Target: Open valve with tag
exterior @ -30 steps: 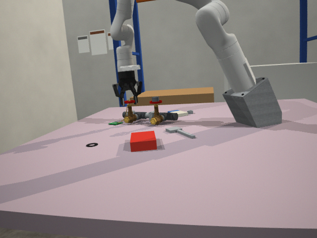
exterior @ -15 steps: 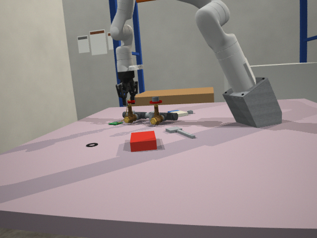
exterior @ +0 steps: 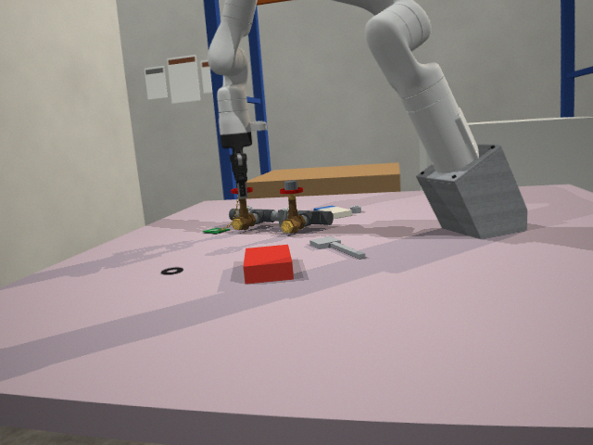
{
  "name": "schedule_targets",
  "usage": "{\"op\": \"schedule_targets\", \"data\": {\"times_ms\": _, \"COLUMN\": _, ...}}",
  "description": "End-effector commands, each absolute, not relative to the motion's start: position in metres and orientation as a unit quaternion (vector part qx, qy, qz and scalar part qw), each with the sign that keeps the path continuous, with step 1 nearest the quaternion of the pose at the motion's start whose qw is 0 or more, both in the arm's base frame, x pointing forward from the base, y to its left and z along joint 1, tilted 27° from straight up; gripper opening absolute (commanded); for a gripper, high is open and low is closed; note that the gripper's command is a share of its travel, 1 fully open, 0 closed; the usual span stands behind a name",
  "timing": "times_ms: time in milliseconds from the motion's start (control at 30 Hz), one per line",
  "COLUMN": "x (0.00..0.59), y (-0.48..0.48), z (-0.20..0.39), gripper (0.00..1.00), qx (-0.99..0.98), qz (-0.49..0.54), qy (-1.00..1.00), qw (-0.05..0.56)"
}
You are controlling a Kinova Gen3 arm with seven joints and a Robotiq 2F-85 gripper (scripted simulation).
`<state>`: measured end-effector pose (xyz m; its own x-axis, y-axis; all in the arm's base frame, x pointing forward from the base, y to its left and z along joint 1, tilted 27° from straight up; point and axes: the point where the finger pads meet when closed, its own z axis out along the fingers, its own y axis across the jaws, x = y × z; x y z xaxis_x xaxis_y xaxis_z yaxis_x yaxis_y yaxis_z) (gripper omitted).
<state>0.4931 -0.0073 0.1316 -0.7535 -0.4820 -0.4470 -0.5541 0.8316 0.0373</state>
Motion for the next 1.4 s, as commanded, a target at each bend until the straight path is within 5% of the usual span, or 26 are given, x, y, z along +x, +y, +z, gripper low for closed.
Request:
{"op": "schedule_targets", "data": {"times_ms": 0, "x": 0.4933, "y": -0.0077, "z": 0.132, "gripper": 0.6, "qx": -0.406, "qz": 0.066, "qy": 0.882, "qw": 0.231}}
{"op": "schedule_targets", "data": {"times_ms": 633, "x": 0.4933, "y": -0.0077, "z": 0.132, "gripper": 0.6, "qx": -0.664, "qz": -0.01, "qy": 0.708, "qw": 0.24}}
{"op": "schedule_targets", "data": {"times_ms": 1367, "x": 0.4933, "y": -0.0077, "z": 0.132, "gripper": 0.6, "qx": -0.722, "qz": -0.03, "qy": 0.649, "qw": 0.238}}
